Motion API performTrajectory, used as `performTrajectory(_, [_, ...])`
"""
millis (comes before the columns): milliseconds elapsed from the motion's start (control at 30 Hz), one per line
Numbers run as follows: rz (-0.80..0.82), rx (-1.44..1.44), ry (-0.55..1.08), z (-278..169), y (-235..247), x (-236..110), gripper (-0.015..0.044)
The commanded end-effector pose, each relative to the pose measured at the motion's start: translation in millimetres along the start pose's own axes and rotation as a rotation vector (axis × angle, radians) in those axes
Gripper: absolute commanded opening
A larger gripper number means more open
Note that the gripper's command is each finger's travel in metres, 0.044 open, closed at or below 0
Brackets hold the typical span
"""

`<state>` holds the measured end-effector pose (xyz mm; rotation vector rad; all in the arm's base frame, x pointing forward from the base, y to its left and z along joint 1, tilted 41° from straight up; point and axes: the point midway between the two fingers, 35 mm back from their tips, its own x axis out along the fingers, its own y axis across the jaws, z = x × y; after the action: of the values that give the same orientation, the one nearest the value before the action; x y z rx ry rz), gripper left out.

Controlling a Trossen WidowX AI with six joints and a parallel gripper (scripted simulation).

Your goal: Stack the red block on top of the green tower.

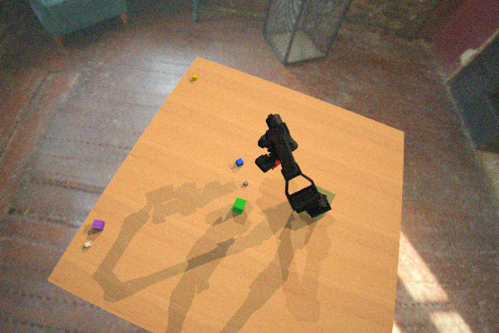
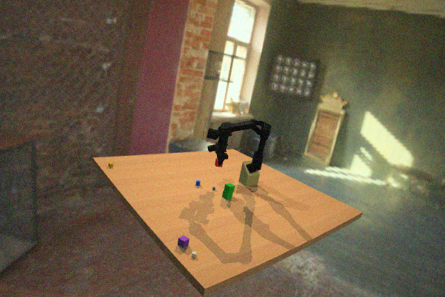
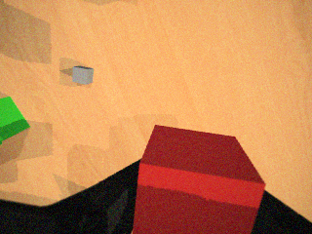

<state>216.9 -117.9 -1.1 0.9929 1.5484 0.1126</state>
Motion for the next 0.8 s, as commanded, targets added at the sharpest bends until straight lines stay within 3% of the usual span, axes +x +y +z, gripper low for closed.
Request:
performTrajectory(0, [-0.010, -0.009, -0.012, 6.2, 23.5, -3.4, 0.0000])
performTrajectory(767, [0.001, -0.012, -0.016, -17.3, 169.8, -4.4, 0.0000])
